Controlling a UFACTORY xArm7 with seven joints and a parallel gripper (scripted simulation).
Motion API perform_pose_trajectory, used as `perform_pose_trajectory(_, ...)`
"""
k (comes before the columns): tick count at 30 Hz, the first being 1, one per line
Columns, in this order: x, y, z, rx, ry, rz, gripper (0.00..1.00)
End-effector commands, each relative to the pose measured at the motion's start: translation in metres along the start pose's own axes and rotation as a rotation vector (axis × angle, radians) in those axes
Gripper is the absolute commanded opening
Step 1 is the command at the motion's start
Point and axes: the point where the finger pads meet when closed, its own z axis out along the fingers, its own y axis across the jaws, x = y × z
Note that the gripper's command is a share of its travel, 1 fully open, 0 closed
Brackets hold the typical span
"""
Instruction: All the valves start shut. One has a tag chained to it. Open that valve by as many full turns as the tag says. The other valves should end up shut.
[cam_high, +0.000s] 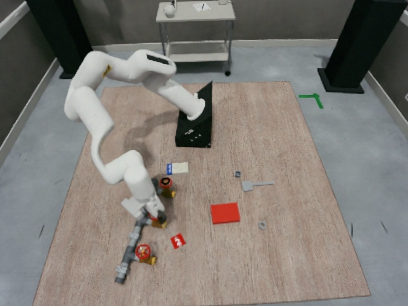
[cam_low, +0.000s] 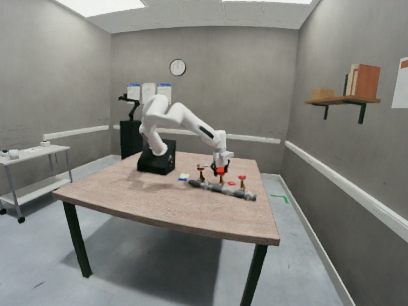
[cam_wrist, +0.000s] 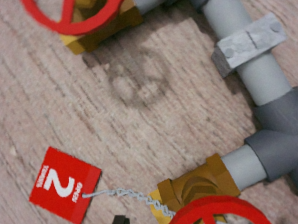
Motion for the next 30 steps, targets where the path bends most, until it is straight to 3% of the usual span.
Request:
perform_pose_trajectory(1, 0.0009, -0.0021, -0.0024, 0.003, 0.040, 0.276, 1.00)
perform_pose_trajectory(11, 0.0009, -0.0021, -0.0024, 0.003, 0.071, 0.597, 1.00)
perform_pose_trajectory(13, 0.0009, -0.0021, -0.0024, 0.001, 0.101, 0.732, 1.00)
perform_pose_trajectory(23, 0.0009, -0.0021, -0.0024, 0.001, 0.101, 0.732, 1.00)
perform_pose_trajectory(24, 0.0009, -0.0021, -0.0024, 0.001, 0.101, 0.732, 0.00)
perform_pose_trajectory(30, 0.0009, -0.0021, -0.0024, 0.001, 0.101, 0.732, 0.00)
